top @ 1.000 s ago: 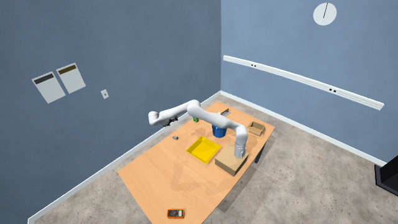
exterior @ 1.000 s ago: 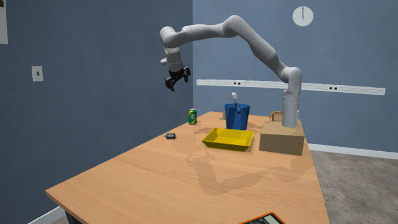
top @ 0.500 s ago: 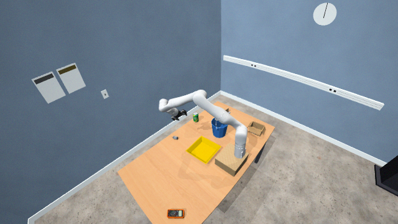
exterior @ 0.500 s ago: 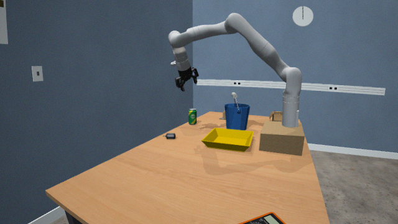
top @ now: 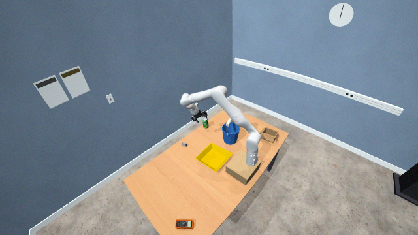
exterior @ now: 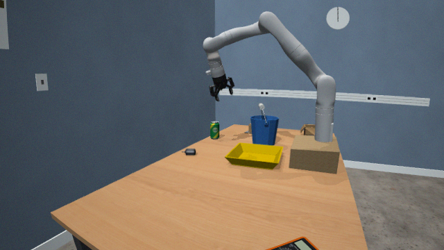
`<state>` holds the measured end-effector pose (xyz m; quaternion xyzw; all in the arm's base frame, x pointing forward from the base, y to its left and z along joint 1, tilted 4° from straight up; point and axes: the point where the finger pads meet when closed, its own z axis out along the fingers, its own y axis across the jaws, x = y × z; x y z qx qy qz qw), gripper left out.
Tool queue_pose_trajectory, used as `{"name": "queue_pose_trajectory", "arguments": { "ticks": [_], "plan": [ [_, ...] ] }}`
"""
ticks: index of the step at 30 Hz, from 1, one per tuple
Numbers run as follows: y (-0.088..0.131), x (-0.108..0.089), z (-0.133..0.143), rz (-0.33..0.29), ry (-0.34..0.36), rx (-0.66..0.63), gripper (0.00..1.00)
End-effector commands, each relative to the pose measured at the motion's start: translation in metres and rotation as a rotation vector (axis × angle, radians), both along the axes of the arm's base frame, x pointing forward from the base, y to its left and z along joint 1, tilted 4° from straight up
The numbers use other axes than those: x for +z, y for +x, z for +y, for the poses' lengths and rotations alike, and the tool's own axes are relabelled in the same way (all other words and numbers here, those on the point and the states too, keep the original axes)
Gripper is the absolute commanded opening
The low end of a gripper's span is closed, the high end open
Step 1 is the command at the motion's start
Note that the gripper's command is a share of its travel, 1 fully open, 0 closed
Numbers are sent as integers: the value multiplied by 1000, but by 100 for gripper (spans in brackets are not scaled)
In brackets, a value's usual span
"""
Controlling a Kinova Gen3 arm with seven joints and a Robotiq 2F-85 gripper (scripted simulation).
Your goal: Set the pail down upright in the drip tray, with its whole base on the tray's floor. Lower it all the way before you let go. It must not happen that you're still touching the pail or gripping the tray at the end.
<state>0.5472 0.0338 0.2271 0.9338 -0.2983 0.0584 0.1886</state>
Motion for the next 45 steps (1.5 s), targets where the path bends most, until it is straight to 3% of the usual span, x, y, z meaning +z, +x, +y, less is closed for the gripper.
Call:
{"name": "queue_pose_trajectory", "arguments": {
  "ticks": [1,17,19,29,34,45],
  "plan": [
    [-5,6,-33,-6,35,-43,100],
    [-71,-5,-131,-12,253,-254,100],
    [-71,-5,-131,-12,253,-254,100],
    [-129,-7,-186,-90,403,-446,100],
    [-149,-7,-201,-129,445,-515,100],
    [-159,-8,-208,-147,458,-550,100]
  ]
}}
